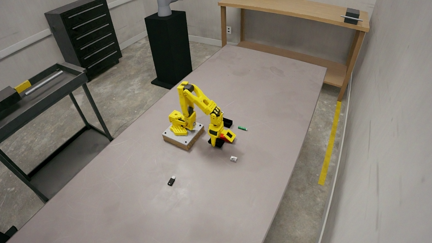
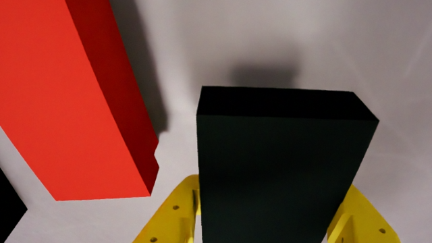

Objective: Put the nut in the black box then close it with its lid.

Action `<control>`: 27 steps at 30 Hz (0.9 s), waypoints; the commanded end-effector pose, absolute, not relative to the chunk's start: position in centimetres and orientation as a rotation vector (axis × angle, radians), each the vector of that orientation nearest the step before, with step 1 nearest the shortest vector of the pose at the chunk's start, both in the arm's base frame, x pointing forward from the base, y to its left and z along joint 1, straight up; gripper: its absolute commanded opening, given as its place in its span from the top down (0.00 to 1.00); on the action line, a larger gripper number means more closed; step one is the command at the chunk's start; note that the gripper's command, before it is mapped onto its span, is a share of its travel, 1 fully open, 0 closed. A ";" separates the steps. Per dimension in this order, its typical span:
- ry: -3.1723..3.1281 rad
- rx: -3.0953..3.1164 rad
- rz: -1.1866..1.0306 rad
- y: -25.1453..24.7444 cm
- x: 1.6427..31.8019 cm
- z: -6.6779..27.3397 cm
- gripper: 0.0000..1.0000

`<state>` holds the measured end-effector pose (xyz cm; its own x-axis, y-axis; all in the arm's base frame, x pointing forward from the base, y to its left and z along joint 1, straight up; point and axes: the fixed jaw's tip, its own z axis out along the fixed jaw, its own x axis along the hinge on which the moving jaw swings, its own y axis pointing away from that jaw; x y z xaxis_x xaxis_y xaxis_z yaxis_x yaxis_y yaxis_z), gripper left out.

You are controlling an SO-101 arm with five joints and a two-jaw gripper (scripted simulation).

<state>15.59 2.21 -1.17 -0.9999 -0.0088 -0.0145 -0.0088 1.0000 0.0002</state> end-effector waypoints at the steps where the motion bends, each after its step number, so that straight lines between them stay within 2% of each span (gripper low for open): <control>1: 3.137 -0.013 0.001 2.1 15.3 -1.9 0.80; 27: 3.137 -0.013 0.001 2.0 15.0 -2.9 0.80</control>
<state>15.53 2.20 -2.42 -0.9996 -0.0087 -0.0250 -0.0088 1.0000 0.0011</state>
